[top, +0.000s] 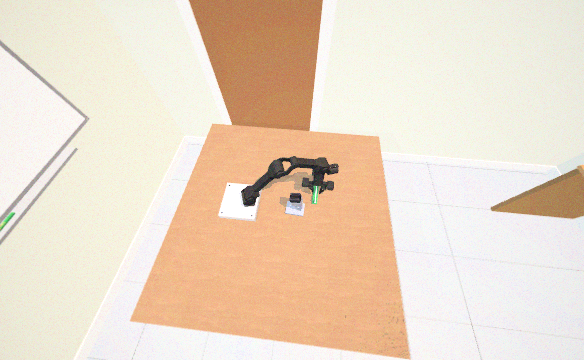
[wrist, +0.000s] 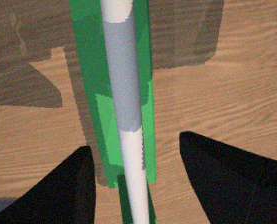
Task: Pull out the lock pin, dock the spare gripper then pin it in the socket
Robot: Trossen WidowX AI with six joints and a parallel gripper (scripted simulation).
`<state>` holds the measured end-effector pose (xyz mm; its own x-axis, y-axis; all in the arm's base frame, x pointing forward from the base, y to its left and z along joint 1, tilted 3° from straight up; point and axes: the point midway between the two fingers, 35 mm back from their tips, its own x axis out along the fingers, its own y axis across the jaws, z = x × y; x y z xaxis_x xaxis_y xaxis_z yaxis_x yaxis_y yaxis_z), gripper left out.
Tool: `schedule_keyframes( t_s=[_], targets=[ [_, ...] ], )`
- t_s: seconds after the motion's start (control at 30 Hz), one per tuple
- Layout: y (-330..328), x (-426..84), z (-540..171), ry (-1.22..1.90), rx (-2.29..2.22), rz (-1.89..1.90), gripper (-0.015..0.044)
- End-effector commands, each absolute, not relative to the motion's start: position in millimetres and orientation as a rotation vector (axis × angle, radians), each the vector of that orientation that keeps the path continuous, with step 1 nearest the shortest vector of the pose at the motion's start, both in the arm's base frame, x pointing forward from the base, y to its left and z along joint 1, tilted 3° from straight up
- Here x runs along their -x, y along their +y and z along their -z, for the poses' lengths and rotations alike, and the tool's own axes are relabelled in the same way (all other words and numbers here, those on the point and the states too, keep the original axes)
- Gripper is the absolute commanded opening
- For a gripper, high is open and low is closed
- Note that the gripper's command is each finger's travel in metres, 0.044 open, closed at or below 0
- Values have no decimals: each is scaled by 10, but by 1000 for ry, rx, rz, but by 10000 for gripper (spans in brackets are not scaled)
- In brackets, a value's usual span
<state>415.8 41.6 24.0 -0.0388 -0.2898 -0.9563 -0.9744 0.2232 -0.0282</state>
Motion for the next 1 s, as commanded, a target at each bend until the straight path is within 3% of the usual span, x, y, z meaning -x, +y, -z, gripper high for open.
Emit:
schedule_keyframes(
  t_s=[0.0,0.43,0.67,0.97],
  targets=[
    [406,-4150,-164,1529,1246,-889,180],
    [398,-4138,-28,1529,1246,-889,180],
    [398,-4138,-28,1529,1246,-889,0],
    [400,-4136,-33,1529,1246,-889,0]
  ],
)
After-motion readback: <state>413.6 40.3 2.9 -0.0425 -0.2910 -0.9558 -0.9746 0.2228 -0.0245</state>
